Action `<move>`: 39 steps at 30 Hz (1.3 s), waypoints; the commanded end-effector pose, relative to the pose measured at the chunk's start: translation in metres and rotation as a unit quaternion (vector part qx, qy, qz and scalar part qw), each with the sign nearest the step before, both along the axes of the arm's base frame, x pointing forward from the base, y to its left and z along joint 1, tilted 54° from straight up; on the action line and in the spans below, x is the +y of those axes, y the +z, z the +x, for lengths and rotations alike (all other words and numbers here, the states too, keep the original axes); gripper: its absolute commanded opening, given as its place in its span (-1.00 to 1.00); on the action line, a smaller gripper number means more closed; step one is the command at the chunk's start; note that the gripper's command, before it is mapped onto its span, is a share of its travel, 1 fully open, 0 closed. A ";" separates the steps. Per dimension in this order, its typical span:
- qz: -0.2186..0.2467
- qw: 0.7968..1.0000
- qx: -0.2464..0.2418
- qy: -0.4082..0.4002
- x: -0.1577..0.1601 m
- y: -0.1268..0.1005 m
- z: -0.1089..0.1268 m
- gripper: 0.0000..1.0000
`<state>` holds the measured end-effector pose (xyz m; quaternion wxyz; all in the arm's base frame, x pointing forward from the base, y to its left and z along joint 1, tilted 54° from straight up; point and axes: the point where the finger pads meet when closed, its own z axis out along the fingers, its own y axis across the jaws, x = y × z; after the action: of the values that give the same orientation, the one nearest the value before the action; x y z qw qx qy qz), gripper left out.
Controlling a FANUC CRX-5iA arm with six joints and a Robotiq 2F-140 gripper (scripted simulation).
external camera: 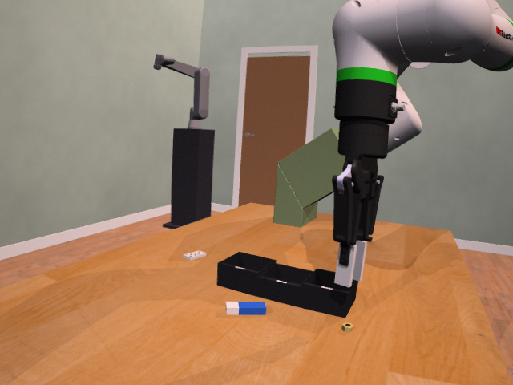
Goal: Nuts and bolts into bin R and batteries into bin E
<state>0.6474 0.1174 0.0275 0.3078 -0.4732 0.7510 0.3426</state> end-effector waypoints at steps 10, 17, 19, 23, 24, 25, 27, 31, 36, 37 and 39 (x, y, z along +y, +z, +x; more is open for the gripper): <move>0.020 0.986 0.135 -0.094 0.005 0.014 0.033 -0.47; 0.030 0.961 0.229 -0.152 0.005 0.014 0.032 -0.47; 0.031 0.961 0.230 -0.152 0.005 0.014 0.031 -0.47; 0.031 0.961 0.230 -0.152 0.005 0.014 0.031 -0.47; 0.031 0.961 0.230 -0.152 0.005 0.014 0.031 -0.47; 0.031 0.961 0.230 -0.152 0.005 0.014 0.031 -0.47; 0.031 0.961 0.230 -0.152 0.005 0.014 0.031 -0.47; 0.031 0.961 0.230 -0.152 0.005 0.013 0.030 -0.47; 0.031 0.961 0.230 -0.152 0.005 0.013 0.030 -0.47; 0.031 0.961 0.230 -0.152 0.005 0.013 0.030 -0.47; 0.031 0.961 0.230 -0.152 0.005 0.013 0.030 -0.47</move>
<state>0.6775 0.1229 0.0408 0.1890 -0.2521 0.8538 0.4144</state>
